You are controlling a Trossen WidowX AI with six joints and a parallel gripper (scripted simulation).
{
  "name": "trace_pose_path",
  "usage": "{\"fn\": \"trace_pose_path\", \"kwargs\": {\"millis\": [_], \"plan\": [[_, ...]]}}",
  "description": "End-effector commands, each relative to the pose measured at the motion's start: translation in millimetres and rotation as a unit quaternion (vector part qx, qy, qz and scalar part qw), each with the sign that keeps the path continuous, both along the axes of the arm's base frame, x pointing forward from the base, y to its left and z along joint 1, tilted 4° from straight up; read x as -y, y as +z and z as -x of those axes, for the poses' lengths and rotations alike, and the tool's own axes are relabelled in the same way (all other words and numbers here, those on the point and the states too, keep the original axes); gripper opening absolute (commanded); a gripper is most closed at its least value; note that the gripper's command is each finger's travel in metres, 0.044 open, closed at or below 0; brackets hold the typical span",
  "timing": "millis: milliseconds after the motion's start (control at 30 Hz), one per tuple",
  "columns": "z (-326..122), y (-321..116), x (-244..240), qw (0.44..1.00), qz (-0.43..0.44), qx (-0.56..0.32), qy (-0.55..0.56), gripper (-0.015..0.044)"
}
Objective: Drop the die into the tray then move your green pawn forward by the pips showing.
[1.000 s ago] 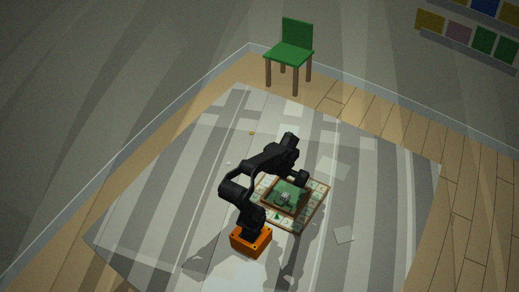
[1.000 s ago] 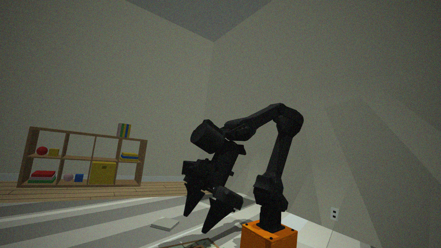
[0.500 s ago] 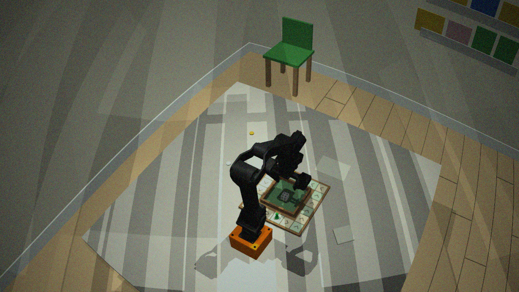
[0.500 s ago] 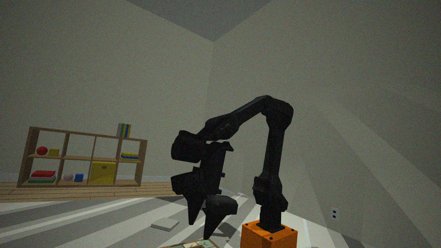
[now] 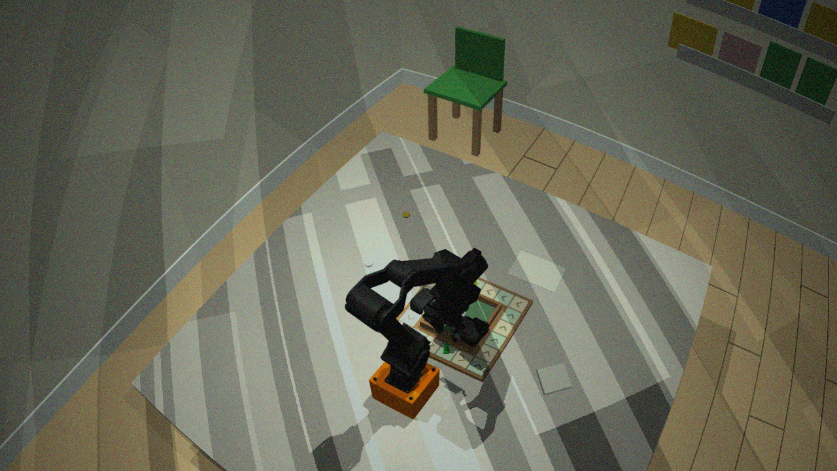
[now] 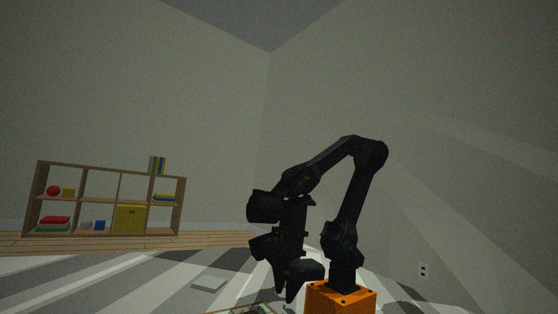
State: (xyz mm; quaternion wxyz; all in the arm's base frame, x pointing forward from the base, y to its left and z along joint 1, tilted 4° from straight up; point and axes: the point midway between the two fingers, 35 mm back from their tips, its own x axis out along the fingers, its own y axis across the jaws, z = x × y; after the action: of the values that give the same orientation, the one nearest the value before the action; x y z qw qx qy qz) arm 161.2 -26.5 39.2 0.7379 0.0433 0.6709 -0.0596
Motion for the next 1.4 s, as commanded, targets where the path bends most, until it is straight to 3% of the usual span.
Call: {"fn": "trace_pose_path", "kwargs": {"millis": [0,1067,1233,1367], "plan": [[1.7,-11.4,-1.0,1.000,-0.003,-0.004,0.002,0.0200],[-1.8,-57.6,-0.4,1.000,-0.003,-0.004,0.002,0.0200],[-1.8,-57.6,-0.4,1.000,-0.003,-0.004,0.002,0.0069],[-1.8,-57.6,-0.4,1.000,-0.003,-0.004,0.002,0.0042]]}}
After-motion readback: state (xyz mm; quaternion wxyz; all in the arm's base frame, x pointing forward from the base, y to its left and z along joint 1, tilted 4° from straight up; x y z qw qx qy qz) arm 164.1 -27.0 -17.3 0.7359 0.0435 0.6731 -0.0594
